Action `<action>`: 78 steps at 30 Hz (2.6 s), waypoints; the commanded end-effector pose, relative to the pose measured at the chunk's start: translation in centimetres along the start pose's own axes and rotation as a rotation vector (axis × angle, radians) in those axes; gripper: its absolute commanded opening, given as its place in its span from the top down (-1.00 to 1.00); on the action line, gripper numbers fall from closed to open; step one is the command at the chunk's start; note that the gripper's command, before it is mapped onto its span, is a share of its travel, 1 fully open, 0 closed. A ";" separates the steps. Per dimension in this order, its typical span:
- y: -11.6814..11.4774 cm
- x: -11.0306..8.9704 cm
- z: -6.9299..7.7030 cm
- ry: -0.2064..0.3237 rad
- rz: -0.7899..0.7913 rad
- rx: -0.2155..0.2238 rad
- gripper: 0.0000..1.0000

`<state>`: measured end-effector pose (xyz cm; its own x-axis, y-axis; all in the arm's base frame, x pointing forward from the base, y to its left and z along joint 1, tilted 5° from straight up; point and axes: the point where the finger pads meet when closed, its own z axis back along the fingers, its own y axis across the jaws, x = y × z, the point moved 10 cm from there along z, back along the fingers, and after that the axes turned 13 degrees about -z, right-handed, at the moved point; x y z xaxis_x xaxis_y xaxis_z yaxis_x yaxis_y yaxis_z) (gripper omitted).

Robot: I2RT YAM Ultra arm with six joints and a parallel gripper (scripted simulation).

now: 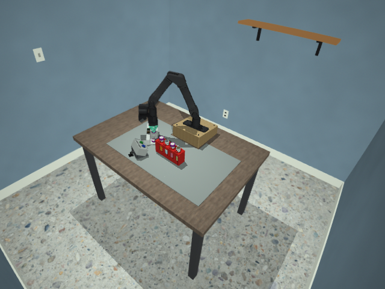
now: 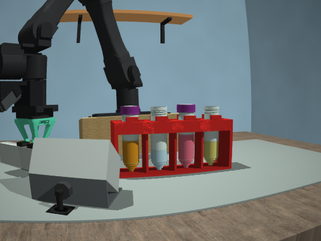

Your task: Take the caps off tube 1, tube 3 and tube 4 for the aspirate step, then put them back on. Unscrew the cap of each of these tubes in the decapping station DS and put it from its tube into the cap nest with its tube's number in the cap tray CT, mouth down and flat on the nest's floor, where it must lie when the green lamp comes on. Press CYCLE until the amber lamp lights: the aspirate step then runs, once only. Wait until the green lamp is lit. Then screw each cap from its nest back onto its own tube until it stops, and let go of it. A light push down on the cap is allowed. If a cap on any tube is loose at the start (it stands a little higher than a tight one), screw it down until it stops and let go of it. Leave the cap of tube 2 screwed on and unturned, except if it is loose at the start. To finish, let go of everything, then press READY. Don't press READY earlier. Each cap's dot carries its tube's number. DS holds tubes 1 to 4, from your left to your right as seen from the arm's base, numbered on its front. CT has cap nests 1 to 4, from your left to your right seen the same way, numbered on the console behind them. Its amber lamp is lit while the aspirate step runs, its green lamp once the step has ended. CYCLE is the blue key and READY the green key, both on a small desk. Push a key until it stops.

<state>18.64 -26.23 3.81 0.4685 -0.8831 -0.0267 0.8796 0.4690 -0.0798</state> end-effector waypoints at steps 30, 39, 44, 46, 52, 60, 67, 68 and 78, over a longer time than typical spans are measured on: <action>-0.1 0.1 -0.5 -0.013 0.002 0.001 1.00; -0.1 0.2 -0.7 -0.013 0.002 0.001 0.06; -0.1 0.2 -0.7 -0.013 0.002 0.001 0.06; -0.1 0.2 -0.7 -0.013 0.002 0.001 0.06; -0.1 0.2 -0.7 -0.013 0.002 0.001 0.06; -0.2 0.1 2.3 -0.013 0.002 0.001 0.06; -0.2 0.1 5.3 -0.013 0.002 0.002 0.06; -0.2 0.1 5.8 -0.013 0.002 0.002 0.06; -0.2 0.0 9.8 -0.013 0.002 0.002 0.06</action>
<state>19.38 -26.49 12.72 0.4720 -0.8816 0.0034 0.8792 0.4704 -0.0756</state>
